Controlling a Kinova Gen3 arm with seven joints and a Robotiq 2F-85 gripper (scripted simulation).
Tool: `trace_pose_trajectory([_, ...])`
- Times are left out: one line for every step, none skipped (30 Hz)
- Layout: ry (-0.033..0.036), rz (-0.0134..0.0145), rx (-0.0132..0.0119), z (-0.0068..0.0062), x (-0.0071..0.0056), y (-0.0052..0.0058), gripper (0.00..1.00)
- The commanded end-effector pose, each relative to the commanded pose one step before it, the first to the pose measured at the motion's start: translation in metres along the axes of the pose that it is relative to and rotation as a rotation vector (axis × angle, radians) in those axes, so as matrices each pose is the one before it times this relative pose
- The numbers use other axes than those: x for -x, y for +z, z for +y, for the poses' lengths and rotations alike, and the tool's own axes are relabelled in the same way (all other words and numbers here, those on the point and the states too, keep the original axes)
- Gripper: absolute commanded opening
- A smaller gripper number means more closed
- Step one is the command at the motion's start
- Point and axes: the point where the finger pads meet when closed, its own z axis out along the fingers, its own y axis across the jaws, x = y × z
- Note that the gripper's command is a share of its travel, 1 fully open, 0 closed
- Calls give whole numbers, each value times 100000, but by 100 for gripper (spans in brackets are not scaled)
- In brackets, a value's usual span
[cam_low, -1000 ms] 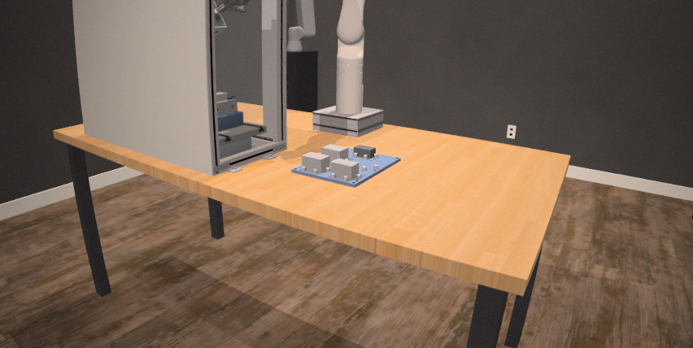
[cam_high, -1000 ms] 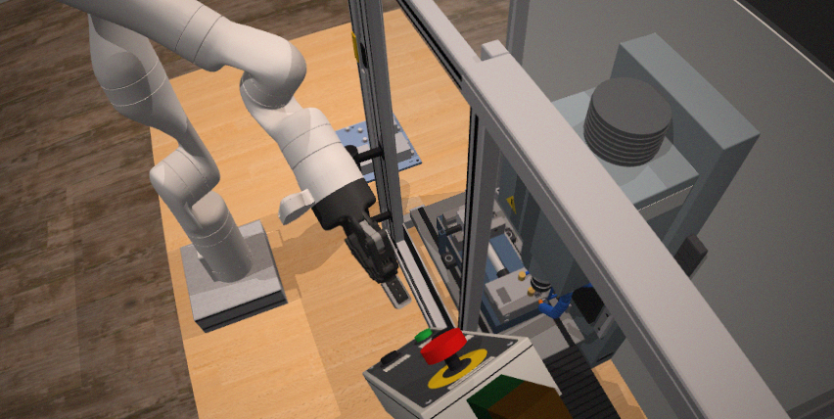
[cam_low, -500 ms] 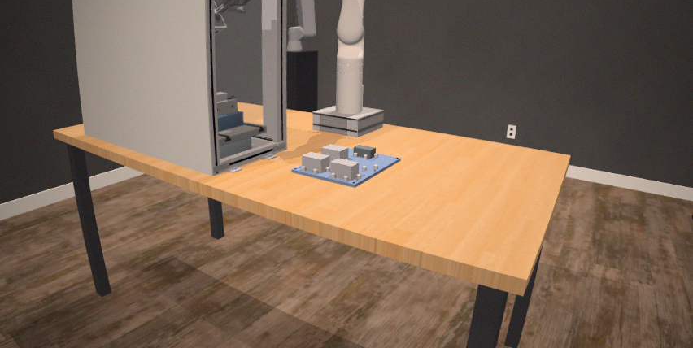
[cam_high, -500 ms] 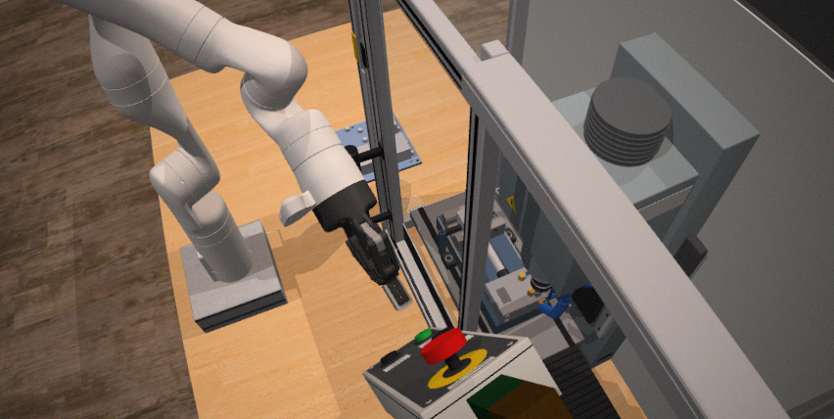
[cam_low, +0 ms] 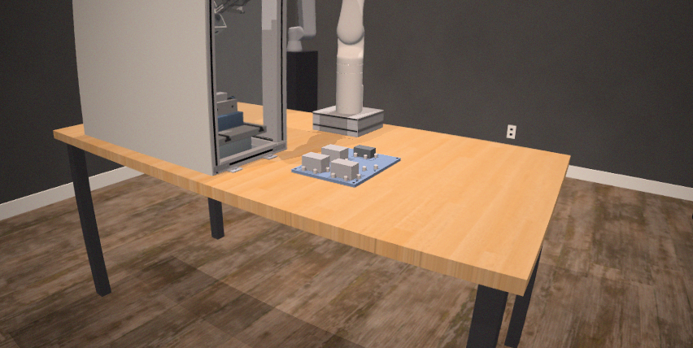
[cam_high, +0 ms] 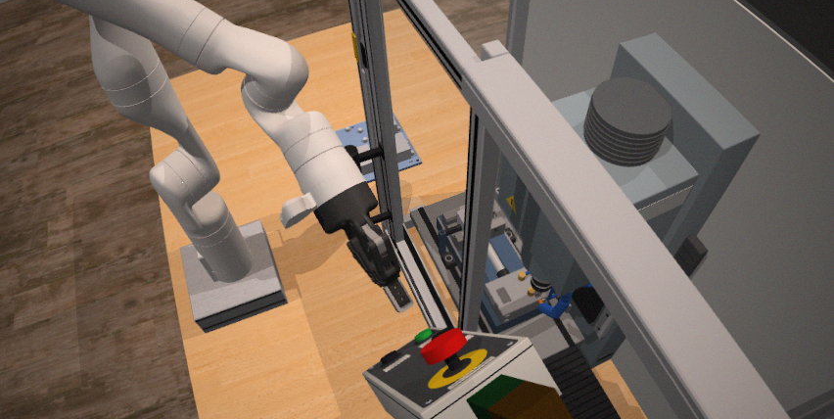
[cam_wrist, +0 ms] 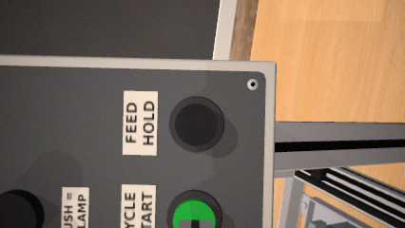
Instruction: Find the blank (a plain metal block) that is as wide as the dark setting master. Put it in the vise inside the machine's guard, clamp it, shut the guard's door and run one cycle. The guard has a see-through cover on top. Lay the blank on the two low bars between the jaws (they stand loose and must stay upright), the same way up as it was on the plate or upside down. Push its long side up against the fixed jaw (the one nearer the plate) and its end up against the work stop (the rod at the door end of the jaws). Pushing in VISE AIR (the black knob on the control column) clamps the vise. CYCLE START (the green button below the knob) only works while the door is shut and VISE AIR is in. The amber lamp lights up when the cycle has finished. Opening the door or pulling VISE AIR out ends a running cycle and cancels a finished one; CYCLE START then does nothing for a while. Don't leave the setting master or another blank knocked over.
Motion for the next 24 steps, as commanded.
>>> trace_pose_trajectory([588, -430, -153, -157, 91, 137, 10])
trace_pose_trajectory([0, 0, 0, 0, 0, 0, 10])
trace_pose_trajectory([0, 0, 0, 0, 0, 0, 10])
trace_pose_trajectory([-434, 337, 32, 78, -70, -68, 10])
trace_pose_trajectory([108, -84, -8, -20, 18, 80, 10])
trace_pose_trajectory([108, -84, -8, -19, 17, 80, 10])
trace_pose_trajectory([108, -84, -8, -19, 17, 80, 10])
trace_pose_trajectory([108, -84, -8, -19, 17, 80, 10])
trace_pose_trajectory([0, 0, 0, 0, 0, 0, 10])
trace_pose_trajectory([0, 0, 0, 0, 0, 0, 10])
trace_pose_trajectory([0, 0, 0, 0, 0, 0, 10])
trace_pose_trajectory([0, 0, 0, 0, 0, 0, 10])
trace_pose_trajectory([0, 0, 0, 0, 0, 0, 10])
trace_pose_trajectory([0, 0, 0, 0, 0, 0, 10])
trace_pose_trajectory([0, 0, 0, 0, 0, 0, 10])
trace_pose_trajectory([0, 0, 0, 0, 0, 0, 10])
trace_pose_trajectory([0, 0, 0, 0, 0, 0, 10])
trace_pose_trajectory([0, 0, 0, 0, 0, 0, 10])
trace_pose_trajectory([0, 0, 0, 0, 0, 0, 10])
trace_pose_trajectory([0, 0, 0, 0, 0, 0, 10])
trace_pose_trajectory([-458, 353, 56, 97, -79, -68, 10])
trace_pose_trajectory([115, -88, -14, -24, 20, 80, 10])
trace_pose_trajectory([115, -88, -14, -24, 20, 80, 10])
trace_pose_trajectory([115, -88, -14, -24, 20, 80, 10])
